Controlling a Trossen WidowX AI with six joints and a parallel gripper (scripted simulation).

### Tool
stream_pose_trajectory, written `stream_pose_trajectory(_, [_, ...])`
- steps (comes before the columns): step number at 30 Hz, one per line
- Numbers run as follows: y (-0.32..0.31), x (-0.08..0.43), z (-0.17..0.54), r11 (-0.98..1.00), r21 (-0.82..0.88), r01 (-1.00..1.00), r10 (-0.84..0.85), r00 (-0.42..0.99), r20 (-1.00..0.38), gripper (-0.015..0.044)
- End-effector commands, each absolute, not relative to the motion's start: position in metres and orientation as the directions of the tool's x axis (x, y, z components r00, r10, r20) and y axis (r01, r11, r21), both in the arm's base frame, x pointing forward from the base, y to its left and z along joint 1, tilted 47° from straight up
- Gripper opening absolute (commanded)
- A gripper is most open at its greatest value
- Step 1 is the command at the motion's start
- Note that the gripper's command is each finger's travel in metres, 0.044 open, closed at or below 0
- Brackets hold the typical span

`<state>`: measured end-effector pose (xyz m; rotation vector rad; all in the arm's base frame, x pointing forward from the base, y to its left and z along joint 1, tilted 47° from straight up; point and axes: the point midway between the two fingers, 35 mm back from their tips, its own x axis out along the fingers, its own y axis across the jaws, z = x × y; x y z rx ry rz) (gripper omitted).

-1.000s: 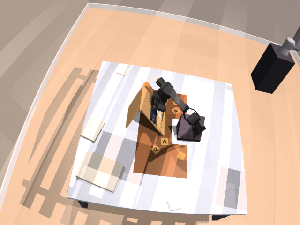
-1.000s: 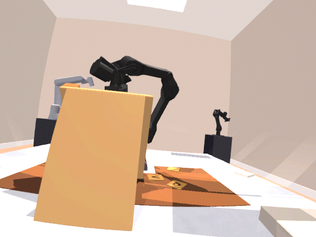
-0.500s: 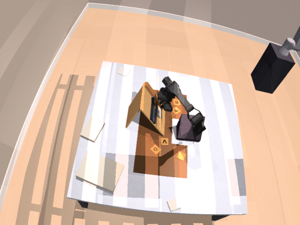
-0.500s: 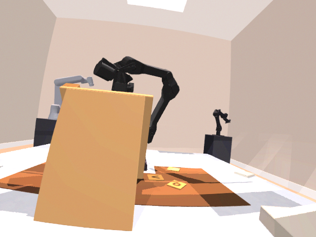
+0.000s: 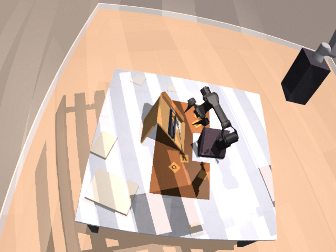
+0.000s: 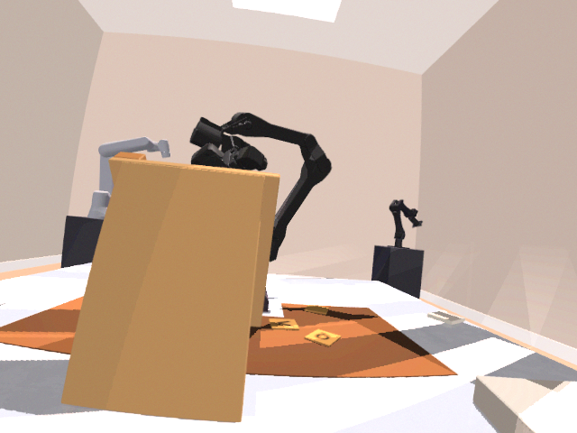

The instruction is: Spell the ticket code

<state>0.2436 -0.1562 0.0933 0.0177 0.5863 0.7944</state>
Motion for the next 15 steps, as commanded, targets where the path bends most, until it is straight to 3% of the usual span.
stream_pose_trajectory(1, [-0.1534, 0.1974, 0.1358, 0.637, -0.453, -0.623, 0.530, 0.781, -0.330, 0.0440])
stream_pose_trajectory(5, [-0.1528, 0.1902, 0.1421, 0.565, -0.605, -0.562, 0.490, 0.818, -0.302, 0.0440])
stream_pose_trajectory(15, [-0.1527, 0.1900, 0.1423, 0.563, -0.608, -0.560, 0.489, 0.819, -0.301, 0.0440])
